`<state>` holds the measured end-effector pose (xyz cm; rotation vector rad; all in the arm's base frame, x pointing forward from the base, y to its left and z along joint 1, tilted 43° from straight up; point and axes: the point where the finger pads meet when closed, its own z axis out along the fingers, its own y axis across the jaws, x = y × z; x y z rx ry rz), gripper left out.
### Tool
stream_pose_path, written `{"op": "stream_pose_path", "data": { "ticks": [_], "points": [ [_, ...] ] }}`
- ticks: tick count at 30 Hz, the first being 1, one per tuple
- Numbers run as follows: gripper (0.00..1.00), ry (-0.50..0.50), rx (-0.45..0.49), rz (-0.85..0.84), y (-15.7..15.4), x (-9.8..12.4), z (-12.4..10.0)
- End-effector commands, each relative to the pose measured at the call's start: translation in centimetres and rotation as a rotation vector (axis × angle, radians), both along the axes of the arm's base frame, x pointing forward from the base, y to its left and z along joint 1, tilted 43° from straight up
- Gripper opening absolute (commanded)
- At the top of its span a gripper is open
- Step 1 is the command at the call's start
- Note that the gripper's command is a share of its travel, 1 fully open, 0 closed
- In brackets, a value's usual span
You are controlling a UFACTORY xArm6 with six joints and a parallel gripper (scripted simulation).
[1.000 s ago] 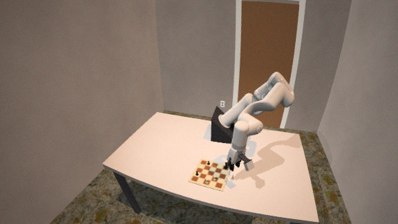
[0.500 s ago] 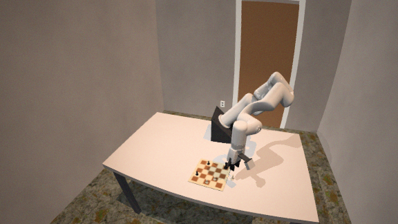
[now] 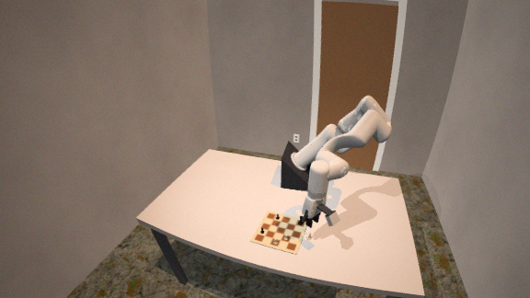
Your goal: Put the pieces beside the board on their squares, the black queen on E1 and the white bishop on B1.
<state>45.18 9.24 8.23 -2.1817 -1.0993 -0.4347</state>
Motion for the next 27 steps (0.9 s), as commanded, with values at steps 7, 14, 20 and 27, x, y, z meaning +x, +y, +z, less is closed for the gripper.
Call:
{"op": "stream_pose_path", "data": {
  "ticks": [7,14,20,27],
  "points": [
    [0.37,-0.003,-0.001,-0.001,0.1,0.1,0.0],
    [0.37,-0.003,0.000,-0.001,0.3,0.1,-0.3],
    [0.37,-0.003,0.000,-0.001,0.8,0.1,-0.9],
    [0.37,-0.003,0.000,-0.001,1.5,0.1,-1.6]
  ]
}}
